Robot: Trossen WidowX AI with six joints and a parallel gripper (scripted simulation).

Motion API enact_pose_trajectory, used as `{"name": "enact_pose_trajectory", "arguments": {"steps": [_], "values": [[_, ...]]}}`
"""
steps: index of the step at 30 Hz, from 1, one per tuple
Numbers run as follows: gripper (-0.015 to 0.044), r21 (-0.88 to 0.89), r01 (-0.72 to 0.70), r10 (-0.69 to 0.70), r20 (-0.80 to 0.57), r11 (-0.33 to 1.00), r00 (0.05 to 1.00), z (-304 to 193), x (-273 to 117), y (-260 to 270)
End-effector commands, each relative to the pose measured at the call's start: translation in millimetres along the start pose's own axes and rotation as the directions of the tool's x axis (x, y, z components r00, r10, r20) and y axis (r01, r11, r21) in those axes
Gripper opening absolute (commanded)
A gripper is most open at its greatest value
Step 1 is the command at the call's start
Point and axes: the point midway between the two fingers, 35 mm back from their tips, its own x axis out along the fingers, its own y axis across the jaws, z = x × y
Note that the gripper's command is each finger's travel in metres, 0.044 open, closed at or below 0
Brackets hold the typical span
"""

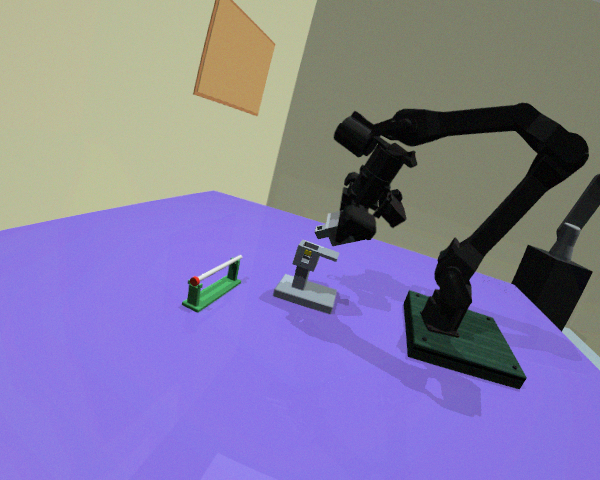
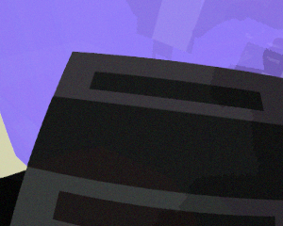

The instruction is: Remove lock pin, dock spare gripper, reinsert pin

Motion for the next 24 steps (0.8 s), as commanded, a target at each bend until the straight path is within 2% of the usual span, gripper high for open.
{"name": "enact_pose_trajectory", "arguments": {"steps": [1, 12, 24], "values": [[0.0000, -0.090, -0.010, 0.012, 0.027, 0.996, 1.000, -6.7, -5.1, -1.1], [0.0000, -0.381, 0.005, 0.048, 0.132, 0.925, 0.990, -18.3, -16.6, -13.2], [0.0000, -0.666, 0.049, 0.130, 0.217, 0.744, 0.968, -32.5, -32.2, -26.3]]}}
